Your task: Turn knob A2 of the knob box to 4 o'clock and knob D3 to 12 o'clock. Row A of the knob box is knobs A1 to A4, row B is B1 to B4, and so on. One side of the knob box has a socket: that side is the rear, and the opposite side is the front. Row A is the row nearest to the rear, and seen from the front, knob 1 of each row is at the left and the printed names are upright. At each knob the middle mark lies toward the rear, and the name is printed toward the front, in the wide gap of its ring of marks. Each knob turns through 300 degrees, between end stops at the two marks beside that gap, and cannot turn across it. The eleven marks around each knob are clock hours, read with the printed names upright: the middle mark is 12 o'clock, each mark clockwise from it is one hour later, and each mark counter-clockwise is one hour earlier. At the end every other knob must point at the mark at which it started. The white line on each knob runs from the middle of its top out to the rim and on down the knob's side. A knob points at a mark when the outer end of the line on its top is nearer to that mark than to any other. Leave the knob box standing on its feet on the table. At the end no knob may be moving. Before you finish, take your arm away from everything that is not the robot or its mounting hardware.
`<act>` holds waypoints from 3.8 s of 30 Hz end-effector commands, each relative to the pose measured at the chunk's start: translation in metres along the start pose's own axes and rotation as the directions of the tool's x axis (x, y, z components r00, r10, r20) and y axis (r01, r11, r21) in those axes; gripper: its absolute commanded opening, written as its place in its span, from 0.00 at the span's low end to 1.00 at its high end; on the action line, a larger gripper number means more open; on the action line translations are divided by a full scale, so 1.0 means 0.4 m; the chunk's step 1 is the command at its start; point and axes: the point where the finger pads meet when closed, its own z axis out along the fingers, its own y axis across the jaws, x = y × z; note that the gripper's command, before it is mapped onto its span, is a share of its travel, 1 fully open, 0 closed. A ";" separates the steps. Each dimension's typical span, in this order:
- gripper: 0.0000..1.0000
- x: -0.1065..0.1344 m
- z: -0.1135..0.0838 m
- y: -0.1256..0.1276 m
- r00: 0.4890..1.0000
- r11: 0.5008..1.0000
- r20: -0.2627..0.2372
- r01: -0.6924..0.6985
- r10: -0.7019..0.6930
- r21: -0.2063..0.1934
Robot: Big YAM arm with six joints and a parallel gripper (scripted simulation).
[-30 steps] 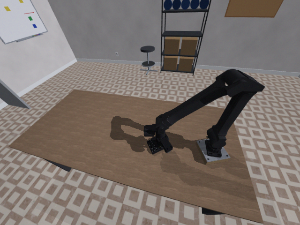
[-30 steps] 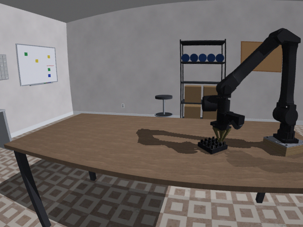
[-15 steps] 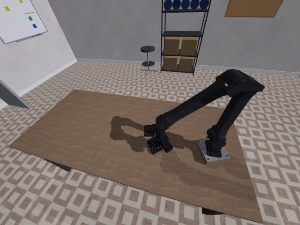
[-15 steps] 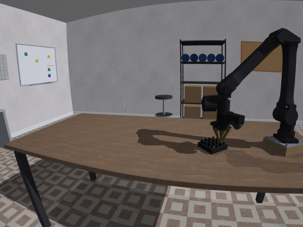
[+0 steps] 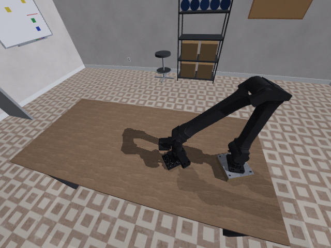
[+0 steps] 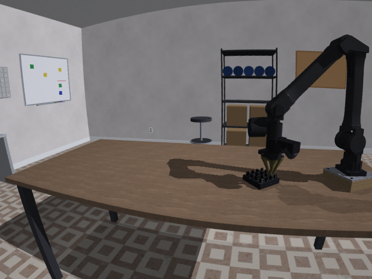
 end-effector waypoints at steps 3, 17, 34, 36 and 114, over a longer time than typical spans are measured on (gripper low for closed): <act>0.18 0.040 -0.029 -0.056 1.000 0.999 -0.019 -0.003 0.004 0.044; 0.18 0.032 -0.024 -0.043 1.000 0.999 -0.015 -0.002 0.002 0.036; 0.18 0.032 -0.024 -0.043 1.000 0.999 -0.015 -0.002 0.002 0.036; 0.18 0.032 -0.024 -0.043 1.000 0.999 -0.015 -0.002 0.002 0.036; 0.18 0.015 0.036 -0.007 1.000 1.000 0.000 -0.008 0.008 0.011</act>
